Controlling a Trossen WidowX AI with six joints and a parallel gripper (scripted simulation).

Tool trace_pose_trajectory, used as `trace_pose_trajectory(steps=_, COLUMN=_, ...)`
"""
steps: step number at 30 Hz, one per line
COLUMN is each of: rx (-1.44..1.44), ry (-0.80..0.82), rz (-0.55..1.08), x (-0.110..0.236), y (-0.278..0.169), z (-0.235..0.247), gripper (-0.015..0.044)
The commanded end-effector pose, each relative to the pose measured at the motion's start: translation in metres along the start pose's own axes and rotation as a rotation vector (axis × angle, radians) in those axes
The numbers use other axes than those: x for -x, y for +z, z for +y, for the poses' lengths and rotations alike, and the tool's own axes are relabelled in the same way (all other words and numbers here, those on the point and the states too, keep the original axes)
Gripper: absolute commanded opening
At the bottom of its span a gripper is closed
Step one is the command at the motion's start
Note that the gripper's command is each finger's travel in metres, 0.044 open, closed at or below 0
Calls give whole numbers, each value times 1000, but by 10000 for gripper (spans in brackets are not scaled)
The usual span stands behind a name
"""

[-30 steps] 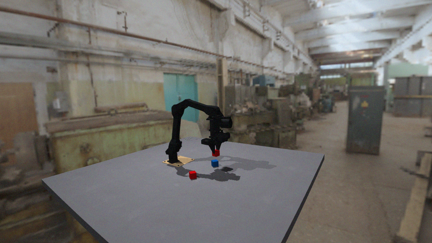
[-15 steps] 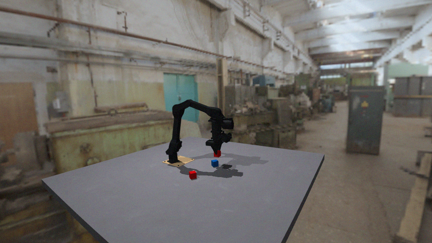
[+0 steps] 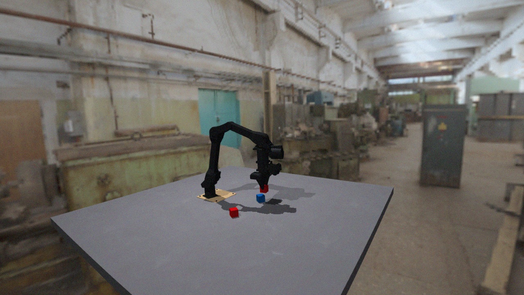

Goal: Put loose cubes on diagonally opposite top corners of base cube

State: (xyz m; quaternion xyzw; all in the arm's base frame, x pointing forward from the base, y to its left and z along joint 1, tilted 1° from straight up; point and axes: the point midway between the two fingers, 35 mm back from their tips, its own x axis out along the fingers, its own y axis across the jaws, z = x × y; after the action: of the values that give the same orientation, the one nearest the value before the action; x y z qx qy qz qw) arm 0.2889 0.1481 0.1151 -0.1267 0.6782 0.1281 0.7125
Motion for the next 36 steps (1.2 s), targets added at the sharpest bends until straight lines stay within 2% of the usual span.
trace_pose_trajectory(steps=1, rx=7, ry=-3, rz=7, x=-10, y=-2, z=0, gripper=105)
trace_pose_trajectory(steps=33, rx=4, ry=-3, rz=7, x=-18, y=-2, z=0, gripper=105)
trace_pose_trajectory(steps=36, rx=4, ry=-3, rz=7, x=-18, y=-2, z=0, gripper=184)
